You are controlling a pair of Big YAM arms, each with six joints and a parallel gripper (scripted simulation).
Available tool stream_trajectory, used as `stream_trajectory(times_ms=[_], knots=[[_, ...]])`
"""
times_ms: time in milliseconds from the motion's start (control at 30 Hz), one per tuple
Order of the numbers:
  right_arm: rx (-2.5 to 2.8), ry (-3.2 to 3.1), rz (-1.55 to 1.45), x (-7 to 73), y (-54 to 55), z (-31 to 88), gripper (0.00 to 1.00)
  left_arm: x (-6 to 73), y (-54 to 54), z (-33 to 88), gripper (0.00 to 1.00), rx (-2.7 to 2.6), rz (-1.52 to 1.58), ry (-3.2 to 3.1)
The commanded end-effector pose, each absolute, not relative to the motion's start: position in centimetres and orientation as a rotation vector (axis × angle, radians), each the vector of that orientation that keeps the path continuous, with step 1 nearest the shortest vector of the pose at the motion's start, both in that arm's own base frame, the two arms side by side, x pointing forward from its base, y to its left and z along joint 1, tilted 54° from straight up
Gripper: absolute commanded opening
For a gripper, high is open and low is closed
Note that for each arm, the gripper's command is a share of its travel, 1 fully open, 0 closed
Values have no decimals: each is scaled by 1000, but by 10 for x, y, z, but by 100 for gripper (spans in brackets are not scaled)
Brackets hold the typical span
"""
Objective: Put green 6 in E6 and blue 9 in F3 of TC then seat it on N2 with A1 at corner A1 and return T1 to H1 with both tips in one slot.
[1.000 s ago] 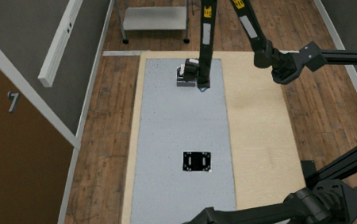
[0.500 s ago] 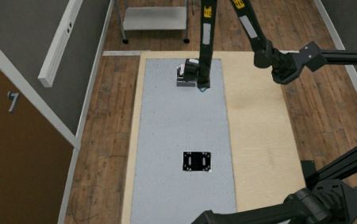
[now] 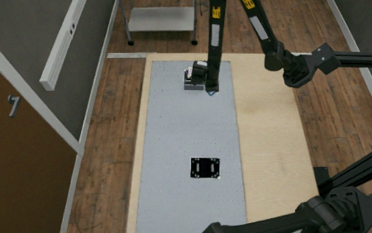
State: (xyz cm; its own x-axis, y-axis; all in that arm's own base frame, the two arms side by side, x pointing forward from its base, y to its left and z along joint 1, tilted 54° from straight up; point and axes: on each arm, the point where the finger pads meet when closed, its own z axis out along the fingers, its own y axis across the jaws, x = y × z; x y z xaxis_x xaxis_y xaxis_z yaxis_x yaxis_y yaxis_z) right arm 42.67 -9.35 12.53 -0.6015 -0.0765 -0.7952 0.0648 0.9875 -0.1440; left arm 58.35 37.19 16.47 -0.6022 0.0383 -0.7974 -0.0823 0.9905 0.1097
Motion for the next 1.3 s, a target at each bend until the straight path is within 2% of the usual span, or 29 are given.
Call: stream_trajectory(times_ms=[0, 1267], knots=[[0, 2201, -194, 427, -94, 128, 24, 581, 394, 167, 0, -39, 187, 2210], [0, 2201, -194, 427, -94, 128, 24, 574, 450, 175, 0, -40, 190, 2207]])
